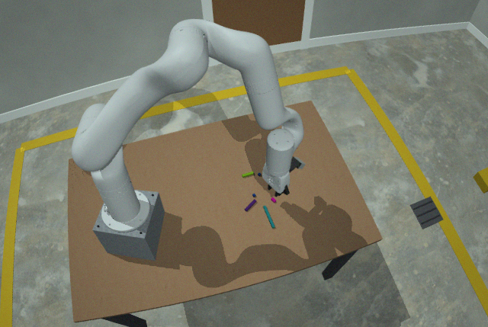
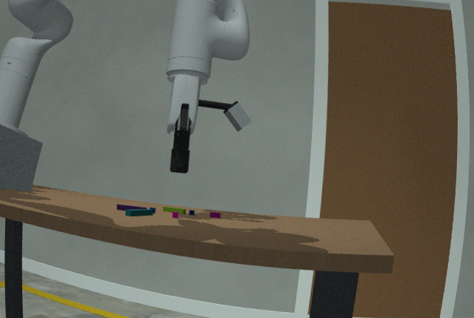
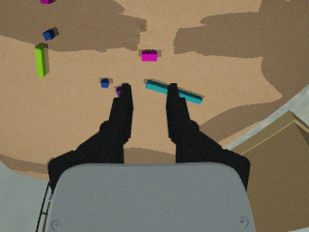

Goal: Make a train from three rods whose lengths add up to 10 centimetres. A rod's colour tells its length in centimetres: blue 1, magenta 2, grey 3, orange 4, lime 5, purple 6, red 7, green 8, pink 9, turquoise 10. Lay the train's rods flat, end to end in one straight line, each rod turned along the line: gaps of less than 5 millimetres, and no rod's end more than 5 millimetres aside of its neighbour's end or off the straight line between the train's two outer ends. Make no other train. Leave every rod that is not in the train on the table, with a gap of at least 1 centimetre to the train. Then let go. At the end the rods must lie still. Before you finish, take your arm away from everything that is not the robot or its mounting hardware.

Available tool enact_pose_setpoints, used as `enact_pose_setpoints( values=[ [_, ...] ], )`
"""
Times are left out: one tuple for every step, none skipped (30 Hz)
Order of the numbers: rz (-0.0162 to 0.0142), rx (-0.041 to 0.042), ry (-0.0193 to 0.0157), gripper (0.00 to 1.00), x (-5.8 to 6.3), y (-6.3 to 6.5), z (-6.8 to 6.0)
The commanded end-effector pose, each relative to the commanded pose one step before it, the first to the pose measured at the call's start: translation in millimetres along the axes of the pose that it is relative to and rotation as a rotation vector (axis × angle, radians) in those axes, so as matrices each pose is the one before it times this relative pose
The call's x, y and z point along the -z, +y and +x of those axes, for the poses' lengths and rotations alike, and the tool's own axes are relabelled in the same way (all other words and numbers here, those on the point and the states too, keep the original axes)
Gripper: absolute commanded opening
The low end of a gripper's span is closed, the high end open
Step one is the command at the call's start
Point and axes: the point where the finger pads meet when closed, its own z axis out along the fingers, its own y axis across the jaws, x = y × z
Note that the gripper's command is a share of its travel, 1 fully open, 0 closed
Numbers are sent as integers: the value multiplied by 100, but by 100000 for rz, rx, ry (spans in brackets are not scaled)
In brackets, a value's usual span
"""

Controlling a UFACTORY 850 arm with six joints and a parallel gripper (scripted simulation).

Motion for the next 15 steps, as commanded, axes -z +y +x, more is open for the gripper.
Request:
enact_pose_setpoints(
  values=[
    [-20,-42,-393,36,911,8,72],
    [0,0,0,36,24,0,0],
    [0,0,0,36,0,0,0],
    [0,0,0,36,0,0,0],
    [0,0,0,36,4,0,0],
    [0,0,0,100,0,0,0],
    [0,0,0,100,0,0,0],
    [0,0,0,100,0,0,0],
    [0,0,0,100,0,0,0],
    [0,0,0,100,0,0,0],
    [0,0,0,100,0,0,0],
    [0,0,0,100,0,0,0],
    [0,0,0,100,0,0,0],
    [0,0,0,100,0,0,0],
    [0,0,0,100,0,0,0]
  ],
)
